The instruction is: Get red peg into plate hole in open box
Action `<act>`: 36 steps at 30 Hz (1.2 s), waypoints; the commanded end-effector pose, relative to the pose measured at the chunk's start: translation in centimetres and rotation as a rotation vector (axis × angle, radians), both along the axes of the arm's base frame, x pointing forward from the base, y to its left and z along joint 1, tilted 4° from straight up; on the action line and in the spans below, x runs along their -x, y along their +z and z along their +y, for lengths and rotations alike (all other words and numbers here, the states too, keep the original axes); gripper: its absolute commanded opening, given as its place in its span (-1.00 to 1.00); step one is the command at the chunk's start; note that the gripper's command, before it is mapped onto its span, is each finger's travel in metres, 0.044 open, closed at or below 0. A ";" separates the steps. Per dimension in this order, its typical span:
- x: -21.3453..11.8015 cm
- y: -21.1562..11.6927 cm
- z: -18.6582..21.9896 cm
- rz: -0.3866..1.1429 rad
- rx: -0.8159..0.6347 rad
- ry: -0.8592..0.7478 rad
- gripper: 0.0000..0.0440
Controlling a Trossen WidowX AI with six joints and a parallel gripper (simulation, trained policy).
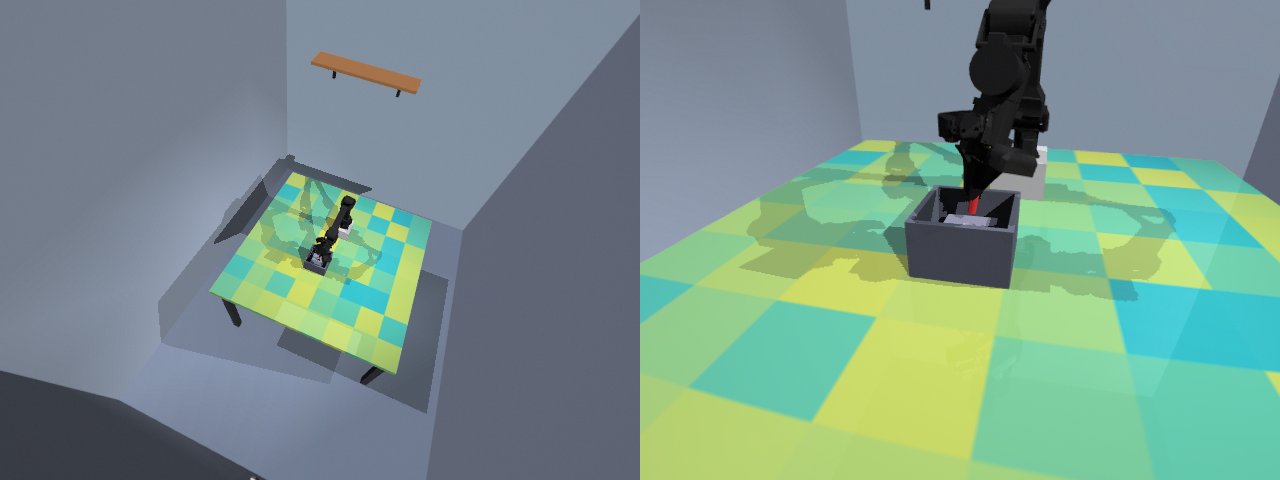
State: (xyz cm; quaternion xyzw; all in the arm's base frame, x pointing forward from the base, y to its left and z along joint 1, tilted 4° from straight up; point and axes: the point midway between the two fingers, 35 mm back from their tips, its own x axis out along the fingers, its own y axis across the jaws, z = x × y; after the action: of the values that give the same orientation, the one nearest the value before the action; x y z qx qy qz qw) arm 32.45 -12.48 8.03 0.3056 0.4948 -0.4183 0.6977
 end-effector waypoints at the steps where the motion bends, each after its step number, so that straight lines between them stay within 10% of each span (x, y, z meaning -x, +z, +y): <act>1: -0.5 -1.1 -0.5 0.005 -0.014 0.004 -1.00; 24: -4.0 -2.6 -4.2 0.047 0.033 0.088 1.00; 36: -6.2 -0.4 -7.0 -0.029 0.113 0.076 1.00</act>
State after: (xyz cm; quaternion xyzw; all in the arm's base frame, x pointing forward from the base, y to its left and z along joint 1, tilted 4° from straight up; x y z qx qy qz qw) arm 34.99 -16.38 5.21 0.2397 0.5519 -0.3896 0.6973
